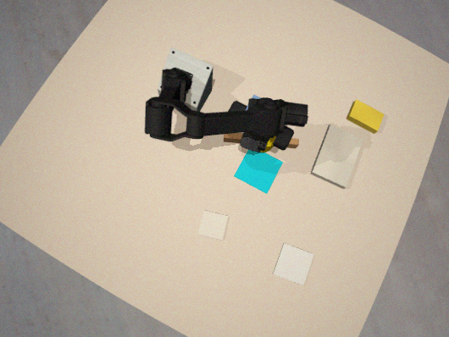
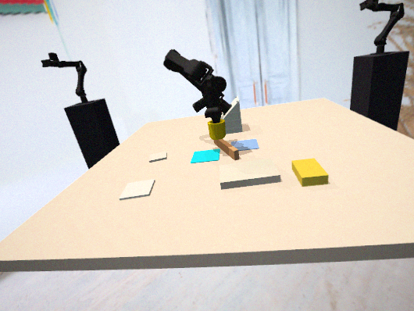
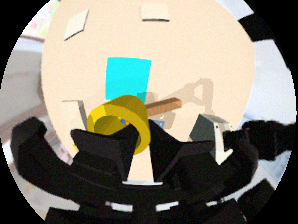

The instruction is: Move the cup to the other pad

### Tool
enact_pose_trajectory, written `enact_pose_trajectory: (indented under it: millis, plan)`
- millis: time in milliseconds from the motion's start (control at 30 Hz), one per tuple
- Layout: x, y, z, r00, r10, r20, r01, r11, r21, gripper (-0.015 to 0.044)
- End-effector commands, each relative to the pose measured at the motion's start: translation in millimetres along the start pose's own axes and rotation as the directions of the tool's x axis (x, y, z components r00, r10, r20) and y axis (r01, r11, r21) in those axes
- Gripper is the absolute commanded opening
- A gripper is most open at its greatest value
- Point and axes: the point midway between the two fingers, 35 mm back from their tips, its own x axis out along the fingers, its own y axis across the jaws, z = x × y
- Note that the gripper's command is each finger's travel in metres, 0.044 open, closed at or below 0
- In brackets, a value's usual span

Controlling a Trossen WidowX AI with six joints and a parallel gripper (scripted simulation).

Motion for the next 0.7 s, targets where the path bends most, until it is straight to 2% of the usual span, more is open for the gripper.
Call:
enact_pose_trajectory:
  millis: [0, 667]
  plan:
    - [-2, 6, 13, 1.0, 0.007, 0.002, -0.007, 1.0, 0.006, 0.0]
    - [-6, 26, 60, 1.0, 0.008, 0.005, -0.008, 1.0, 0.007, 0.0]
